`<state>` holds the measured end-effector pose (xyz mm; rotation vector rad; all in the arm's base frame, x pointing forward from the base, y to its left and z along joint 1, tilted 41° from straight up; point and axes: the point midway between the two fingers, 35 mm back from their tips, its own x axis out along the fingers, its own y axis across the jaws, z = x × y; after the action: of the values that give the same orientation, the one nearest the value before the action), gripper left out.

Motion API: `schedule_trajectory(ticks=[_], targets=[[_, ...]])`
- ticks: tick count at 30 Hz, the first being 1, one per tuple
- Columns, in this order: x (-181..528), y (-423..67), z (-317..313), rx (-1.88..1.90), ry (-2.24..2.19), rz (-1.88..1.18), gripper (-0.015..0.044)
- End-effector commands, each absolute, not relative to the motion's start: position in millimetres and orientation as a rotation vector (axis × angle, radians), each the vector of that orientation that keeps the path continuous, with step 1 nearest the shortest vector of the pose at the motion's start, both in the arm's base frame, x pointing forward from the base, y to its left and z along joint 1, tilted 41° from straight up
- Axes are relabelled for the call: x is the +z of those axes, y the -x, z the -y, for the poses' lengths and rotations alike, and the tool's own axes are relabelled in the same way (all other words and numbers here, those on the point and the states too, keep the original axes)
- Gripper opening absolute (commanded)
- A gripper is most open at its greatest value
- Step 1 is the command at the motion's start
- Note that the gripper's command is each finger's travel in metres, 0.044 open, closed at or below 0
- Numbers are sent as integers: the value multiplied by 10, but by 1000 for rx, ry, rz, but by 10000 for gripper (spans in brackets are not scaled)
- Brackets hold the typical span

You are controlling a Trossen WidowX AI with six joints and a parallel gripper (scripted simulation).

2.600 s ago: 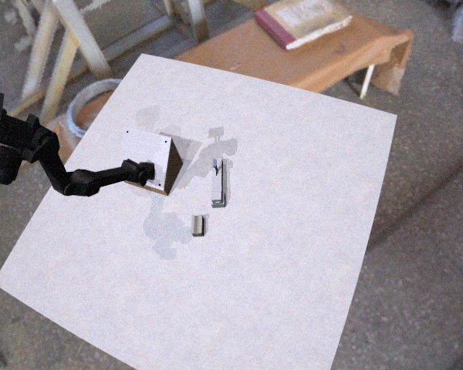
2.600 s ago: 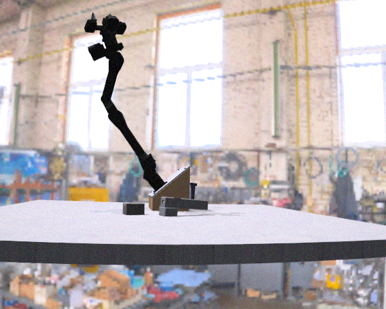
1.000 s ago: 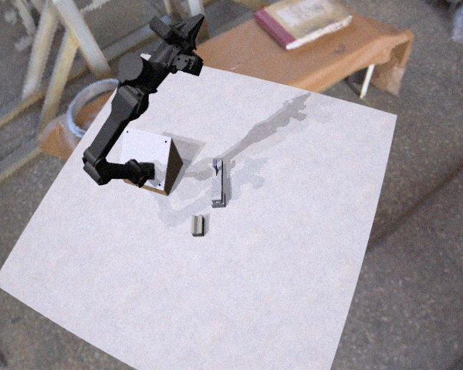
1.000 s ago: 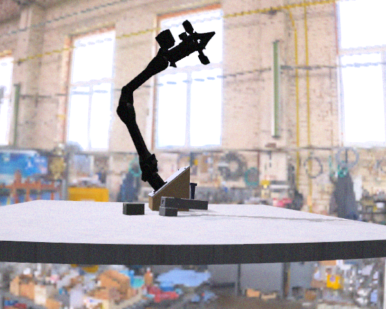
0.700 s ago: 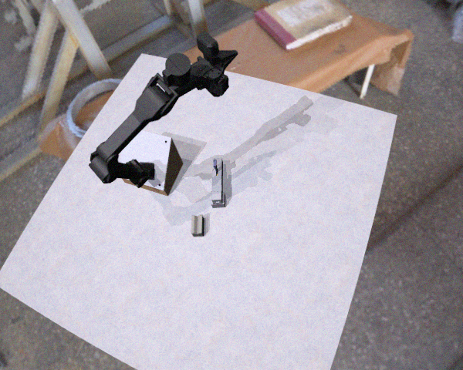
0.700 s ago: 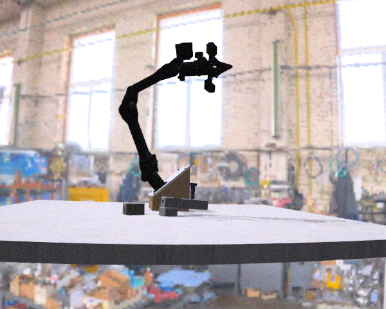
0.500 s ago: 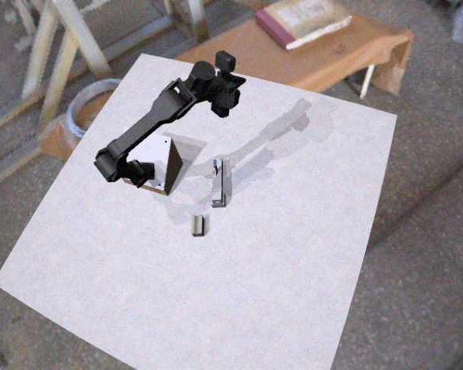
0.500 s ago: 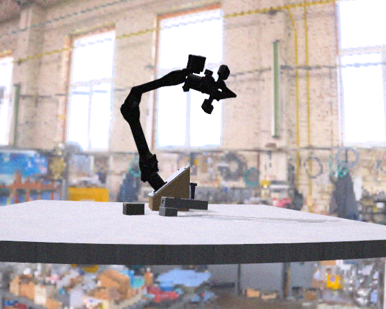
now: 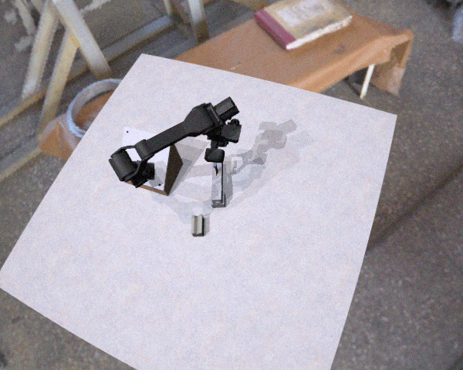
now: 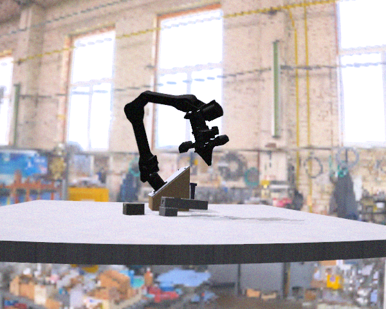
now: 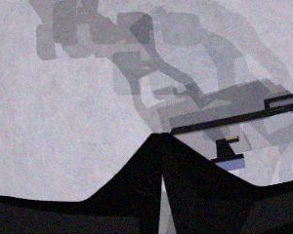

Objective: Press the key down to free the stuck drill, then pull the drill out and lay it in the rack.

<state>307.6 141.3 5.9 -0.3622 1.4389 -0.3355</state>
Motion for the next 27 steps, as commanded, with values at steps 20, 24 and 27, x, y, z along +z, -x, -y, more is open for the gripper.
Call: schedule_trajectory(ticks=[20, 24, 27], targets=[[-143, -2651, -729, -391, 689, -1662, 0], [-172, -2634, -695, -392, 690, -1663, 0], [-178, -2630, -688, -392, 690, -1663, 0]])
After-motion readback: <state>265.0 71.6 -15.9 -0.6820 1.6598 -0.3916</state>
